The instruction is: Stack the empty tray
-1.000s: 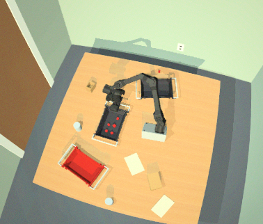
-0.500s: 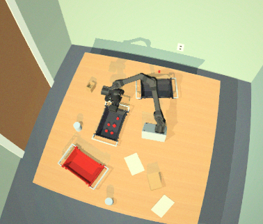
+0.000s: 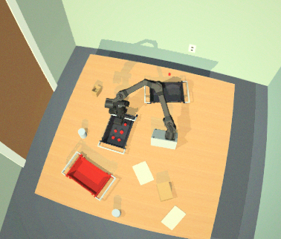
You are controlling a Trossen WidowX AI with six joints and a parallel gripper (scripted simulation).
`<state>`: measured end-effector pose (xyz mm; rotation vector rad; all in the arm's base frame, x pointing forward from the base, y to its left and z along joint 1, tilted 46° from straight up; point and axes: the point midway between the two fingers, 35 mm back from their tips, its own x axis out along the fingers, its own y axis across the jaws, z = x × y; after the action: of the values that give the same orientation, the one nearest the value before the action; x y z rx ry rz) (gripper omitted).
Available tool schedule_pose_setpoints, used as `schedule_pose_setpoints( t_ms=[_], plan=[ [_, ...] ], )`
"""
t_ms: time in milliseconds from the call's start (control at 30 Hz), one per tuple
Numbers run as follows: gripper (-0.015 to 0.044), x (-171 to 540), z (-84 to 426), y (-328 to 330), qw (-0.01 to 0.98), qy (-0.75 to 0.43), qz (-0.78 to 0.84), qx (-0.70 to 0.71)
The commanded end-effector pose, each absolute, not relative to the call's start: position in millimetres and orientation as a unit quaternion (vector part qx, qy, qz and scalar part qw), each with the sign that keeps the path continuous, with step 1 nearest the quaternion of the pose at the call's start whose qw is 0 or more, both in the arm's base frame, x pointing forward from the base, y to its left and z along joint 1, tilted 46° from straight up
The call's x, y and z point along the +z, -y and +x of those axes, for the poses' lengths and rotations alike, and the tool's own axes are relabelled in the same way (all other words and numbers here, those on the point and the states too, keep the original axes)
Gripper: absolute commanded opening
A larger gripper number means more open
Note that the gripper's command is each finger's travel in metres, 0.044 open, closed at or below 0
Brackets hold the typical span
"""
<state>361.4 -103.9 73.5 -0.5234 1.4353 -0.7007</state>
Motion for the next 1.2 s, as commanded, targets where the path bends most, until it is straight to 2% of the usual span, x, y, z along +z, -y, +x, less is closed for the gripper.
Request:
schedule_pose_setpoints(
  t_ms=[0, 300, 1167],
  plan=[
    [0.0087, 69.9, 361.6, 102.7, 0.667, -0.634, -0.232, -0.315],
    [0.0087, 103.2, 362.1, 75.7, 0.667, -0.635, -0.231, -0.314],
    [0.0087, 97.6, 363.3, 78.5, 0.669, -0.633, -0.233, -0.311]
  ],
)
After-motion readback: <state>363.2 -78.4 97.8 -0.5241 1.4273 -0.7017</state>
